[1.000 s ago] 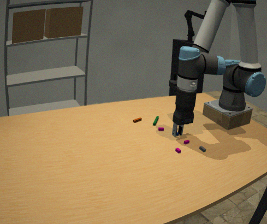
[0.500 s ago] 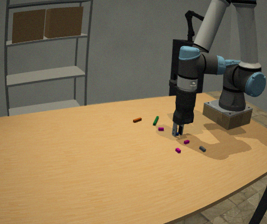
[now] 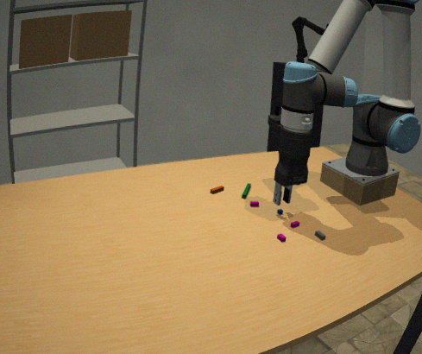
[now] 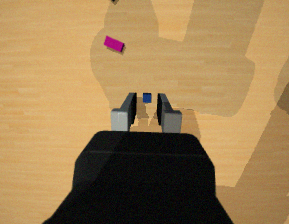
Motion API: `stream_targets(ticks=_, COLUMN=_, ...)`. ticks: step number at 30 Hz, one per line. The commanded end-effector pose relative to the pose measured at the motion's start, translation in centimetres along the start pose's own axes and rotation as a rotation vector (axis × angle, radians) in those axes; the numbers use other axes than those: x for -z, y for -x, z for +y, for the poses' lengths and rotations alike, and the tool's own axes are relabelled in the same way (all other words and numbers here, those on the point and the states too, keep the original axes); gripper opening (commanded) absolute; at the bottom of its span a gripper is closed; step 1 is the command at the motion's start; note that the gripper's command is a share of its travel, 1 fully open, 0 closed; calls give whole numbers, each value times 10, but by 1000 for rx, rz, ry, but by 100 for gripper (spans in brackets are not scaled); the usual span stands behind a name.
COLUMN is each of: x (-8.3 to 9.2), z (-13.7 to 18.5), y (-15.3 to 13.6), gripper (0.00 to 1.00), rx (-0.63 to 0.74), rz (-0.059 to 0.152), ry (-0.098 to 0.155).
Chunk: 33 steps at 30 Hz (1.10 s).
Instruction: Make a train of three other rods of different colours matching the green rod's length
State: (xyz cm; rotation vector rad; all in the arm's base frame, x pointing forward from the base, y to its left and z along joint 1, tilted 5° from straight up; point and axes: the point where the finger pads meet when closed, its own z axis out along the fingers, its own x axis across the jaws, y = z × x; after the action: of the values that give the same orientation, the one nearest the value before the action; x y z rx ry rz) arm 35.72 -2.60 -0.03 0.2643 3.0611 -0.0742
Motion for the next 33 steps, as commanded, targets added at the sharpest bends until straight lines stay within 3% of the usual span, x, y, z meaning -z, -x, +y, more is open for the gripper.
stream_targets(ticks=1, x=19, z=0, y=0, gripper=54, rx=0, rz=-2, ry=0)
stream_targets(ticks=12, x=55, z=0, y=0, gripper=54, rx=0, rz=-2, ry=0)
stream_targets(ticks=22, x=62, z=0, y=0, gripper=54, rx=0, rz=-2, ry=0)
stream_targets(ticks=23, x=62, z=0, y=0, gripper=100, rx=0, rz=-2, ry=0)
stream_targets(ticks=33, x=62, z=0, y=0, gripper=100, rx=0, rz=-2, ry=0)
